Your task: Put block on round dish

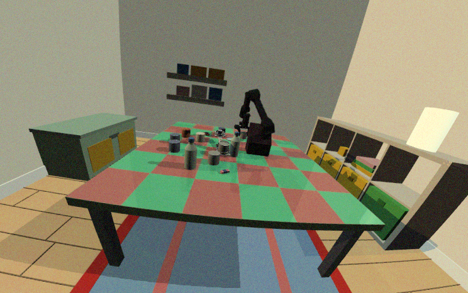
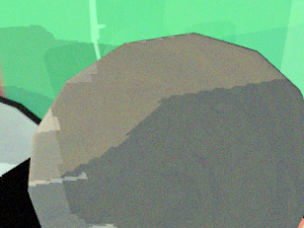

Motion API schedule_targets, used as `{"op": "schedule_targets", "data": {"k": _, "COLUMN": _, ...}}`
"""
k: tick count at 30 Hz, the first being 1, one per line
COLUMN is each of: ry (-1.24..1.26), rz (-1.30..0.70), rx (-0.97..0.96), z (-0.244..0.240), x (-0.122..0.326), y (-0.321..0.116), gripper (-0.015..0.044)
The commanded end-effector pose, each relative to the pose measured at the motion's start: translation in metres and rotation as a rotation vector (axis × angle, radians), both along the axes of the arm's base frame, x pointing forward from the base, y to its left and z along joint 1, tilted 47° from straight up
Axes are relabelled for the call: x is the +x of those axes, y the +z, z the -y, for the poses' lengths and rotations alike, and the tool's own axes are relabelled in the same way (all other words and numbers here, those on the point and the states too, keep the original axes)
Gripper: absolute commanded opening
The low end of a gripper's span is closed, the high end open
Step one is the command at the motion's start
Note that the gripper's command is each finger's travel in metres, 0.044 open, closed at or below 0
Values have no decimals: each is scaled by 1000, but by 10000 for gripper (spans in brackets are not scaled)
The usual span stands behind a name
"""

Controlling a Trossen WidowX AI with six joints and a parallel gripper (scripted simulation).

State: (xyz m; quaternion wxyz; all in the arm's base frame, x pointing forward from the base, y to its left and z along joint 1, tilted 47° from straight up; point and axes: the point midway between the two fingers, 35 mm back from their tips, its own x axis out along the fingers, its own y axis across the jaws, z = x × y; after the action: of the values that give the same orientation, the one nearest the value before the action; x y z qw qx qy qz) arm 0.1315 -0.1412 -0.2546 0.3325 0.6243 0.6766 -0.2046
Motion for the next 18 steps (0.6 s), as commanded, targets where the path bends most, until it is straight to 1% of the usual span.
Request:
{"op": "schedule_targets", "data": {"k": 1, "ry": -7, "rz": -1, "rx": 5, "z": -5, "x": 0, "y": -4, "gripper": 0}}
{"op": "schedule_targets", "data": {"k": 4, "ry": -7, "rz": -1, "rx": 5, "z": -9, "x": 0, "y": -7, "gripper": 0}}
{"op": "schedule_targets", "data": {"k": 18, "ry": 0, "rz": -3, "rx": 4, "z": -6, "x": -1, "y": -4, "gripper": 367}}
